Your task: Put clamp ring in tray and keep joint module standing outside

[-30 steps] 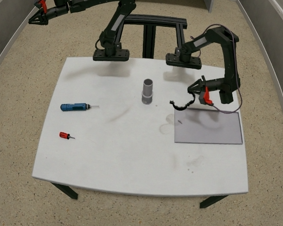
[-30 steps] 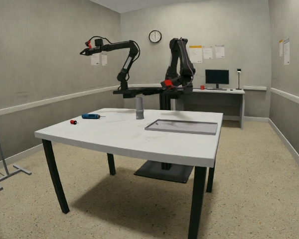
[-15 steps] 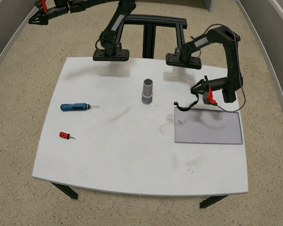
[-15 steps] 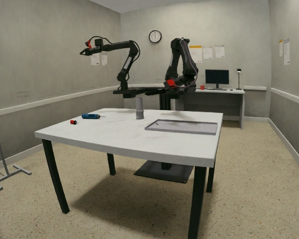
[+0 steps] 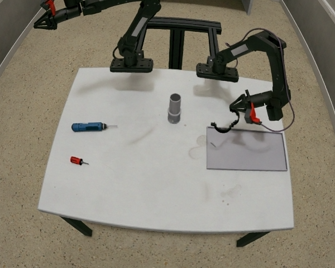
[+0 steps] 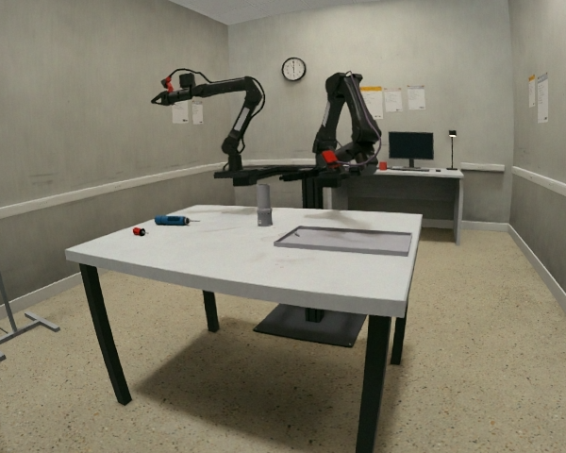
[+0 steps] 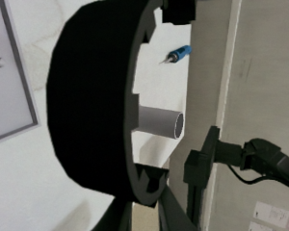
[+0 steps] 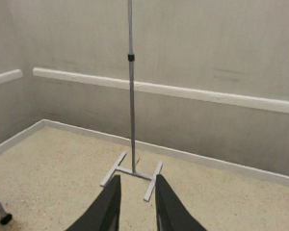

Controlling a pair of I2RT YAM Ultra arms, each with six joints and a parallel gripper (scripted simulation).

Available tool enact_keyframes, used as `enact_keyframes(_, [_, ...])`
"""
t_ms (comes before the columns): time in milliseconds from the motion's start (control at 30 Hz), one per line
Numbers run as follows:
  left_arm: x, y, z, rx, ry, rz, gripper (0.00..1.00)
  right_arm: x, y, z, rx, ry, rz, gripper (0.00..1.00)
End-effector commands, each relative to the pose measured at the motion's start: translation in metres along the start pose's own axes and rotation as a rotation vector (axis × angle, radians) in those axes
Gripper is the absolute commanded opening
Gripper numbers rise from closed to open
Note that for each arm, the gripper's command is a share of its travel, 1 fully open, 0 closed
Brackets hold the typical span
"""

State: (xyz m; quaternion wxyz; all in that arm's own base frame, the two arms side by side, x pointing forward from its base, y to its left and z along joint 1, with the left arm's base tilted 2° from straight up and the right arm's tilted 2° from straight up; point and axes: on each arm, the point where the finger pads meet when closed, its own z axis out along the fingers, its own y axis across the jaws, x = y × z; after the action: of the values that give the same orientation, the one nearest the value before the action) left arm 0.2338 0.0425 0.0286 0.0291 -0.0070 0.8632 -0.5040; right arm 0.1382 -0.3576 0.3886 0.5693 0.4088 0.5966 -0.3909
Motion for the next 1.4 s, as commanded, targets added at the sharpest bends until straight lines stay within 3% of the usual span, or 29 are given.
enact_keyframes(0, [-0.008, 0.000, -0.016, -0.012, -0.037, 0.020, 0.06, -0.039, 0.004, -0.007, -0.006, -0.099, 0.007, 0.20])
enact_keyframes(1367, [-0.009, 0.024, -0.062, -0.042, -0.150, -0.040, 0.06, -0.039, 0.004, -0.007, -0.006, -0.099, 0.007, 0.20])
